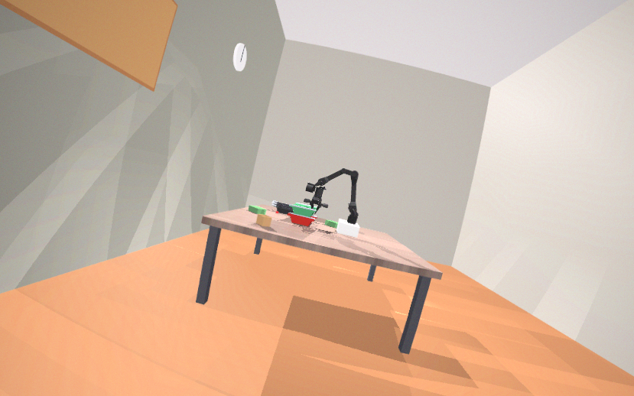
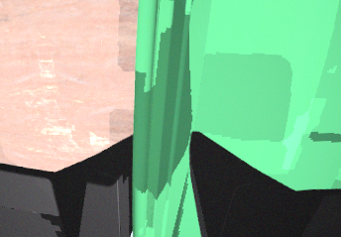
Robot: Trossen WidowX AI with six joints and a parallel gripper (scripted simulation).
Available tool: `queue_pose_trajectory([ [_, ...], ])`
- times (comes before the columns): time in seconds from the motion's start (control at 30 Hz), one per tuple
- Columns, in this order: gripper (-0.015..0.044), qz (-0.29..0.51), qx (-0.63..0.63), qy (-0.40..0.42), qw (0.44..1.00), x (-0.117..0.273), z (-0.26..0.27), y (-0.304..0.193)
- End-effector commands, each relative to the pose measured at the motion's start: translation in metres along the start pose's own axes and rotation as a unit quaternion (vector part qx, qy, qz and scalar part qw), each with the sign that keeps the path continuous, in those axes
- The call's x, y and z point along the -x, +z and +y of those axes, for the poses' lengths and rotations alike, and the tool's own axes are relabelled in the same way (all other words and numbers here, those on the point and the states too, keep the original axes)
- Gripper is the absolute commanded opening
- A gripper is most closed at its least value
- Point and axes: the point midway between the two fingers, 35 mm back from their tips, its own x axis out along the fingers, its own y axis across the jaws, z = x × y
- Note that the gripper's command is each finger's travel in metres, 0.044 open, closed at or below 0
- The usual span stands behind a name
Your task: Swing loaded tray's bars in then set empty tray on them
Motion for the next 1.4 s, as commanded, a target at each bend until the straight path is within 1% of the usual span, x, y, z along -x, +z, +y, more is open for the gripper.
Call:
queue_pose_trajectory([
  [0.0, 0.0147, 0.000, -0.001, 0.013, 1.000, -0.006, 0.005, 0.000],
  [0.67, 0.0440, 0.000, -0.001, 0.013, 1.000, -0.006, 0.005, 0.000],
  [0.97, 0.0440, 0.000, 0.000, 0.011, 1.000, 0.001, 0.003, 0.000],
  [1.37, 0.0440, 0.000, -0.001, 0.012, 1.000, 0.075, -0.003, 0.000],
])
